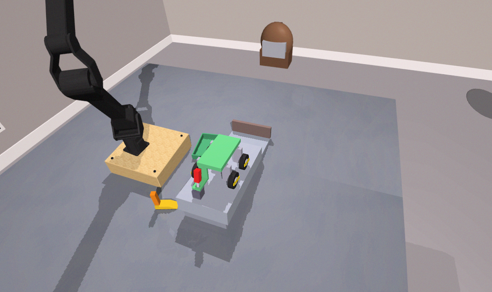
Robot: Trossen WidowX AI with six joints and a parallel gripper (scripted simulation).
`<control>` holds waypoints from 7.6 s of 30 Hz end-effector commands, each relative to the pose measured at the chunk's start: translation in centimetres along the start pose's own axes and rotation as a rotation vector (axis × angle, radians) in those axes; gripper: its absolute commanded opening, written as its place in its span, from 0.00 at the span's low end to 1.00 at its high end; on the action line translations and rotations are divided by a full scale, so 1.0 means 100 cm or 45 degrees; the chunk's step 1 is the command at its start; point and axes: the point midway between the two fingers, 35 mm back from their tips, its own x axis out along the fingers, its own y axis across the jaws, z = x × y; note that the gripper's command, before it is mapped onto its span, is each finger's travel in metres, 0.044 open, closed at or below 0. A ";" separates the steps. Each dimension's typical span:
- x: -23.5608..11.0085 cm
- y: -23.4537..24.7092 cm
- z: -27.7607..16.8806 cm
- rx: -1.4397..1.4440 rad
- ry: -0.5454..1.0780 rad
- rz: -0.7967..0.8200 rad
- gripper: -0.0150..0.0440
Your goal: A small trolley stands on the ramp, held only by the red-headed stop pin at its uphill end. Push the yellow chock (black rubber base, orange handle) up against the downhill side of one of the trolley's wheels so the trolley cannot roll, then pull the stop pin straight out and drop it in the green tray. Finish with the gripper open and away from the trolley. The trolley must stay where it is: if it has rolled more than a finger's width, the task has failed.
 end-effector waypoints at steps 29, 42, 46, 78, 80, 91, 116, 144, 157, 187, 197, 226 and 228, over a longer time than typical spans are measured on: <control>0.035 0.198 0.020 -1.046 -0.093 0.506 0.58; 0.016 0.294 -0.043 -1.295 -0.126 0.908 0.58; 0.002 0.322 -0.068 -1.341 -0.134 1.058 0.58; -0.237 0.430 -0.256 -1.033 0.004 2.336 0.58; -0.257 0.429 -0.262 -0.972 0.026 2.406 0.58; -0.359 0.417 -0.273 -0.562 0.186 2.725 0.58; -0.489 0.379 -0.223 0.327 0.523 2.942 0.58; -0.526 0.418 -0.220 0.327 0.523 2.942 0.58; -0.540 0.433 -0.218 0.327 0.523 2.942 0.58; -0.558 0.452 -0.216 0.328 0.523 2.942 0.58; -0.556 0.449 -0.219 0.317 0.528 2.943 0.31; -0.501 0.390 -0.219 0.327 0.523 2.942 0.25; -0.497 0.386 -0.219 0.327 0.523 2.942 0.25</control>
